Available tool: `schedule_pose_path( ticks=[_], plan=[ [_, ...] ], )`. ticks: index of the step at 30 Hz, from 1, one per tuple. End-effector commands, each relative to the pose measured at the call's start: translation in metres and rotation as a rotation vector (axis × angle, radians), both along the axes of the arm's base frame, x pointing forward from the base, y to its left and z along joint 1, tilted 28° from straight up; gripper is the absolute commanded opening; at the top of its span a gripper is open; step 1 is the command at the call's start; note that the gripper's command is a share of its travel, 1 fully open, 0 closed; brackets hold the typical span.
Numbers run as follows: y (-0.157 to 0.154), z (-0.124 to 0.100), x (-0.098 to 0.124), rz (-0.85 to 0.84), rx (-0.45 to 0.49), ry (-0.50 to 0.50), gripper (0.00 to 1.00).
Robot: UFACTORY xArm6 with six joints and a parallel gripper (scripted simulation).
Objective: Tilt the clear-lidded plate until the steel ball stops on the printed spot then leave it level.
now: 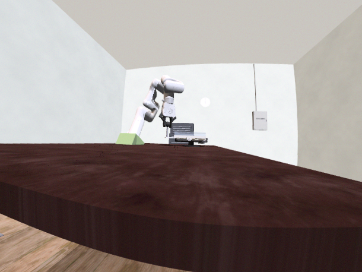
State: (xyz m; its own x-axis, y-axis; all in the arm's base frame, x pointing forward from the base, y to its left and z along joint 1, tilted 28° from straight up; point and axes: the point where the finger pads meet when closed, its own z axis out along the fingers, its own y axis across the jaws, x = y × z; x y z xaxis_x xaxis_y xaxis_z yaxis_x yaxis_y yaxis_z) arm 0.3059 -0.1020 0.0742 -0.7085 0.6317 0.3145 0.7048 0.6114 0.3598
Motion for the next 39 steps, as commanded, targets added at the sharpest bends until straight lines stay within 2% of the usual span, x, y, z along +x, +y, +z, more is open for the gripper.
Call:
schedule_pose_path(
  ticks=[1, 39],
  plan=[
    [-0.0002, 0.0008, 0.0, -0.001, -0.001, -0.002, 0.0],
    [-0.001, 0.0001, 0.0008, -0.001, -0.001, -0.002, 0.0]
  ],
)
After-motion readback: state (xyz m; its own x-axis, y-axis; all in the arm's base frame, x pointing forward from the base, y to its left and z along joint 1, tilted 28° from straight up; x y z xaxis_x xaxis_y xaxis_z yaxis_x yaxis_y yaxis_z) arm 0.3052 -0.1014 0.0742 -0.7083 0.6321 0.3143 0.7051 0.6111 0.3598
